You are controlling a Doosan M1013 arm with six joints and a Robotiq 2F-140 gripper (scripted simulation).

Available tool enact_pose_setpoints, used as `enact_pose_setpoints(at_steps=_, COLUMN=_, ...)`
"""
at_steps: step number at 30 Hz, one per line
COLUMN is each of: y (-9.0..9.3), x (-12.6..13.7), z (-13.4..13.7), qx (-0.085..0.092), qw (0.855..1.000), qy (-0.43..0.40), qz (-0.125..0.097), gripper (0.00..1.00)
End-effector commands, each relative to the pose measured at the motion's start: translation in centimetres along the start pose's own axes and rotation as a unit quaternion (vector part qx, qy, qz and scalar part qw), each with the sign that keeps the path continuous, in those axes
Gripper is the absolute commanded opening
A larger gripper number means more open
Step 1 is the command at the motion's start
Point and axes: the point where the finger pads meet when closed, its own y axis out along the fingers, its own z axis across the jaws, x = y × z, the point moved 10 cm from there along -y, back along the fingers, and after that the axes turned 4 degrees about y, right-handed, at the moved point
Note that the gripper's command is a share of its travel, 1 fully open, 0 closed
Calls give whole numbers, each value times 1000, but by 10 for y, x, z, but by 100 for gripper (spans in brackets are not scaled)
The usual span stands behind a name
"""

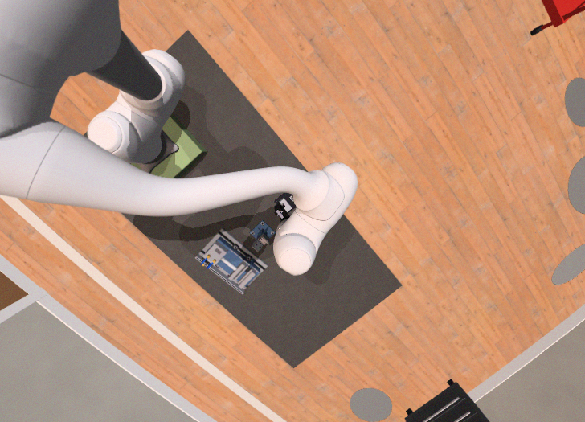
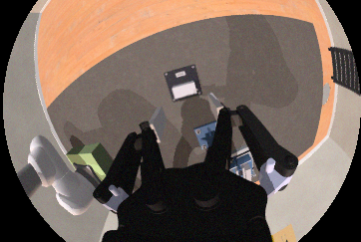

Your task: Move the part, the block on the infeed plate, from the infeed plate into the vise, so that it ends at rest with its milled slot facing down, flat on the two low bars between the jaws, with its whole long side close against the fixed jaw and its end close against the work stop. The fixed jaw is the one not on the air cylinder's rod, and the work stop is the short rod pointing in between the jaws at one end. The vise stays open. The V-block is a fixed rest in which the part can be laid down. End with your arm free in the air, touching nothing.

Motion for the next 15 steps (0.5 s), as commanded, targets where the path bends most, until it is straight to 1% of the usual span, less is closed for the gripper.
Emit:
enact_pose_setpoints(at_steps=1, y=13, x=0, z=-3, qx=-3, qw=1000, qy=0, qz=0, gripper=51)
enact_pose_setpoints(at_steps=12, y=43, x=0, z=-3, qx=-3, qw=1000, qy=0, qz=0, gripper=51)
enact_pose_setpoints(at_steps=15, y=45, x=0, z=-3, qx=-3, qw=1000, qy=0, qz=0, gripper=51)
